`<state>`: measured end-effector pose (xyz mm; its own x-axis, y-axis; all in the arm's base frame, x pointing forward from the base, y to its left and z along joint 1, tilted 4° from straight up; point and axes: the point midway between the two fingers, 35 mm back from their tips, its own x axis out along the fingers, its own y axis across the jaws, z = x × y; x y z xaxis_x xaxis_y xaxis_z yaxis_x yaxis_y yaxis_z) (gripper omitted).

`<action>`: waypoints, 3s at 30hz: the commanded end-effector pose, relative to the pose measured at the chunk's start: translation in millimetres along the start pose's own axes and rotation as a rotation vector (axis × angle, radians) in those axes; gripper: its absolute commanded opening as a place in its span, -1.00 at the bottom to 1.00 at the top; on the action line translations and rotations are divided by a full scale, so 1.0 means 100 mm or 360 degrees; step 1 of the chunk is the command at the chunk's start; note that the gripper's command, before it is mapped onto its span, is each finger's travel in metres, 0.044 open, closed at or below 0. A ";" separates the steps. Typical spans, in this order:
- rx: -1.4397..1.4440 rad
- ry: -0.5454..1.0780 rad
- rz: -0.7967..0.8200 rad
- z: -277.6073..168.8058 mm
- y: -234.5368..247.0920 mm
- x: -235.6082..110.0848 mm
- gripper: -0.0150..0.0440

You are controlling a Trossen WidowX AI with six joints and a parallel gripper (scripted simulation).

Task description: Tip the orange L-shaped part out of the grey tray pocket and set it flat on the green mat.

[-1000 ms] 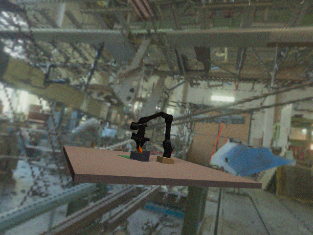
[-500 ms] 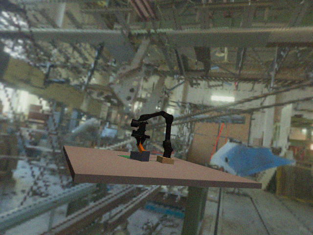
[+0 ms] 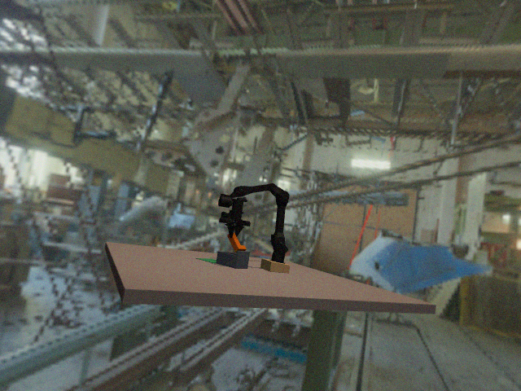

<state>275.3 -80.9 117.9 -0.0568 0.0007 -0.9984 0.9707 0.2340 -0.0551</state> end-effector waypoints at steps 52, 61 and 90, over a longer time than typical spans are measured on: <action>0.0007 -0.0020 0.0011 1.65 -0.15 -0.10 -0.49; 0.0007 -0.0020 0.0011 1.65 -0.14 0.00 -0.49; 0.0007 -0.0020 0.0011 1.66 -0.14 0.45 -0.49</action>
<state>299.9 -245.6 78.0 -0.0379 -0.0099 -0.9992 0.9733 0.2261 -0.0391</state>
